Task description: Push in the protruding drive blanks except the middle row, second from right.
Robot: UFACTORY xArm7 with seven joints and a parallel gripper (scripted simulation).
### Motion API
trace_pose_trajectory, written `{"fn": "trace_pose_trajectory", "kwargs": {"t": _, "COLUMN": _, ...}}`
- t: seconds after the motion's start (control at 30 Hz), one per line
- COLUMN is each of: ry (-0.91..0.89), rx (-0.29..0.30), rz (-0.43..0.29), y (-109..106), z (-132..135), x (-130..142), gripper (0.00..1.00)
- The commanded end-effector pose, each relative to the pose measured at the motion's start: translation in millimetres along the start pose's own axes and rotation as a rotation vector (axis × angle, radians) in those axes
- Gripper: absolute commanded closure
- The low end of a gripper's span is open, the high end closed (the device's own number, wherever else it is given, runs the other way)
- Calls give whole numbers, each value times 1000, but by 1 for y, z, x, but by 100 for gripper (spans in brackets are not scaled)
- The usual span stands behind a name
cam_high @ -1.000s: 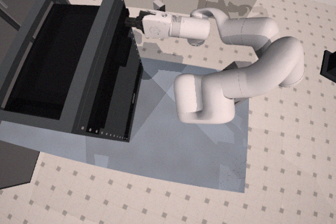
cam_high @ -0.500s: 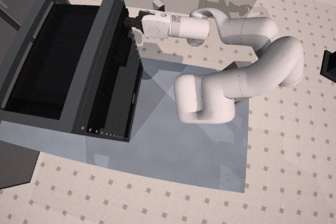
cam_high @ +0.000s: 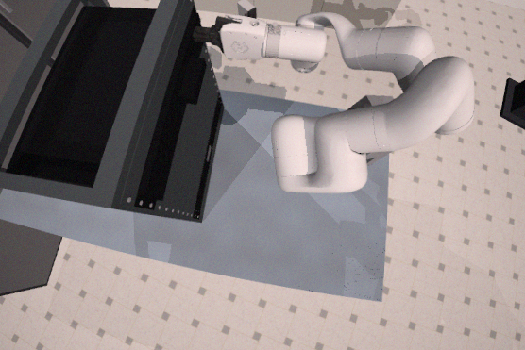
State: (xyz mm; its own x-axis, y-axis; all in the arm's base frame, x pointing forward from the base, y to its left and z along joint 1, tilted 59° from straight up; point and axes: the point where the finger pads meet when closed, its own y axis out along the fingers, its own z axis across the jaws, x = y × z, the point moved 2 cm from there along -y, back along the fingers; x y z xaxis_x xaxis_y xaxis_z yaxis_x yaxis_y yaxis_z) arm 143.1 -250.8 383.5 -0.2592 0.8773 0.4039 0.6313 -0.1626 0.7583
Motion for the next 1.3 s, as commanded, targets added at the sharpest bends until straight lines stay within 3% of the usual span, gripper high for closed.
{"fn": "trace_pose_trajectory", "kwargs": {"t": 0.0, "ry": -2, "rx": 0, "rz": -1, "y": 2, "z": 0, "x": 1, "gripper": 100}}
{"fn": "trace_pose_trajectory", "kwargs": {"t": 1.07, "ry": -2, "rx": 0, "rz": -1, "y": 4, "z": 0, "x": 1, "gripper": 100}}
{"fn": "trace_pose_trajectory", "kwargs": {"t": 1.27, "ry": -2, "rx": 0, "rz": -1, "y": -7, "z": 0, "x": 1, "gripper": 100}}
